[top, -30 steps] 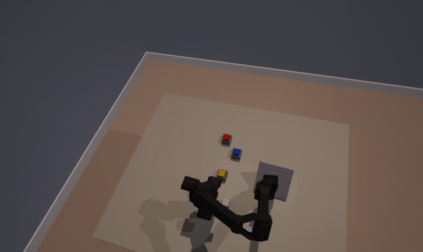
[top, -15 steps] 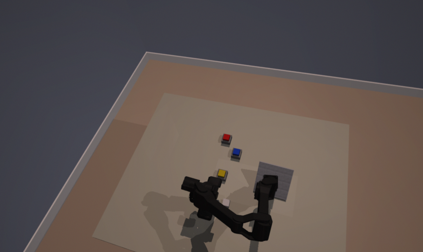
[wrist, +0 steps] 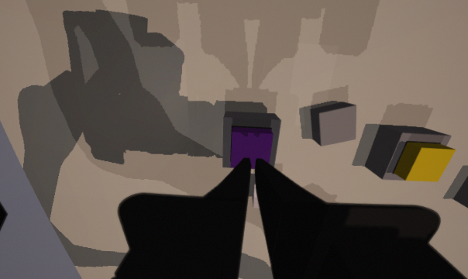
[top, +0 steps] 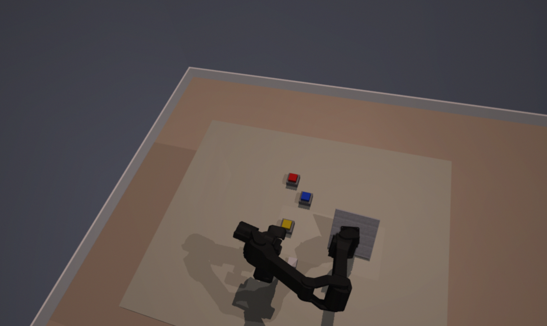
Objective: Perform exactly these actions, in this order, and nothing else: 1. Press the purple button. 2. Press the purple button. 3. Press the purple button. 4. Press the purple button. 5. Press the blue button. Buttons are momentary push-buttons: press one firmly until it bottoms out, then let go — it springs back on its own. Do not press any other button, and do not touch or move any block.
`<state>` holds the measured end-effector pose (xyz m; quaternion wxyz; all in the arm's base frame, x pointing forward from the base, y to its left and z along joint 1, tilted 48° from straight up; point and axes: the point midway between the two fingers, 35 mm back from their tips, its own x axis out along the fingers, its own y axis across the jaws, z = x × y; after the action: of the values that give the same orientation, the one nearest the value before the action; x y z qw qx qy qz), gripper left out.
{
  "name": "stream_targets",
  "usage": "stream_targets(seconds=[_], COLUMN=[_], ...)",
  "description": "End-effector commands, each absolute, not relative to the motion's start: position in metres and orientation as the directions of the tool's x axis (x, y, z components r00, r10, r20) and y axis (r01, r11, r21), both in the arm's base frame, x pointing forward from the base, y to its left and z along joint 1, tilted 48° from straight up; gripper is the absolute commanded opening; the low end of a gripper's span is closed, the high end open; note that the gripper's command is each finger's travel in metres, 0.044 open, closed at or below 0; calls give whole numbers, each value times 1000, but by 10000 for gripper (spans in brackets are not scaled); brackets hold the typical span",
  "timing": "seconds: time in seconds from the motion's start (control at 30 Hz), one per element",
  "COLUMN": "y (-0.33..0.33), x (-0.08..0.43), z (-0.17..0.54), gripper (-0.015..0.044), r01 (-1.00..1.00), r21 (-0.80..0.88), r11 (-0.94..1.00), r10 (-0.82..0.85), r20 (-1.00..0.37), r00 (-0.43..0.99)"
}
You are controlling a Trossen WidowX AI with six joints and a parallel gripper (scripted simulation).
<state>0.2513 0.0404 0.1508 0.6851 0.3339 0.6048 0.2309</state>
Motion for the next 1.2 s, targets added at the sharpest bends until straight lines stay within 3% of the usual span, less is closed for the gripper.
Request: stream_targets(seconds=[0.0, 1.17], y=[44, 59], x=[252, 255], z=[147, 133], gripper=[20, 20], r01=[91, 85], r21=[735, 735], r11=[672, 673], r10=[719, 718], r20=[-677, -677], r00=[160, 161])
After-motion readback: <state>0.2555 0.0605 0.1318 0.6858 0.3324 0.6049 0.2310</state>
